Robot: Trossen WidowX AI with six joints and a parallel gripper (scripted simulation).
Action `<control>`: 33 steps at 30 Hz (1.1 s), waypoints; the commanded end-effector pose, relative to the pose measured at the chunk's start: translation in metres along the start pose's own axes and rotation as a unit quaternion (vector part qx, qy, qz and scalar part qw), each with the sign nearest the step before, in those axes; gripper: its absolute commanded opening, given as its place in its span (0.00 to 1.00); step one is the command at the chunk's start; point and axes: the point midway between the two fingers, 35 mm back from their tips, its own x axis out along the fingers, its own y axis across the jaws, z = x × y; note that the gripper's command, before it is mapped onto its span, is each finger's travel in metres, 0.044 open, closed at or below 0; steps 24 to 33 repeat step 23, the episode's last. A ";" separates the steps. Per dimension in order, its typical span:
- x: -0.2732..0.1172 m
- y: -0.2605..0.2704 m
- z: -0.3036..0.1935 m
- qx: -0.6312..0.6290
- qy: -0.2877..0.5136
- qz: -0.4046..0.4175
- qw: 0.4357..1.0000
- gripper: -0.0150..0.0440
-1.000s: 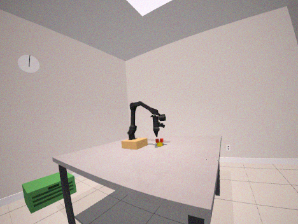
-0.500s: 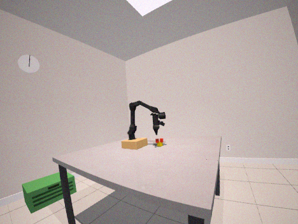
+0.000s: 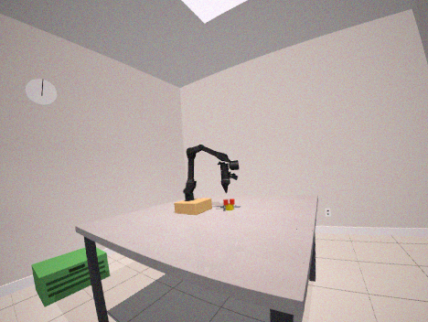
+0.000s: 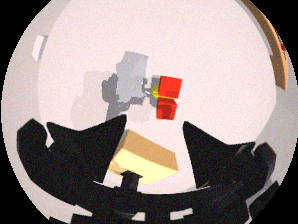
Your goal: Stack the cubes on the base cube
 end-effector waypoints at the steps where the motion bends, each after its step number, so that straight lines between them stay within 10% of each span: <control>1: -0.003 0.053 0.019 -0.006 -0.003 0.002 1.000 0.93; 33: -0.004 0.106 0.027 -0.006 -0.003 0.004 1.000 0.93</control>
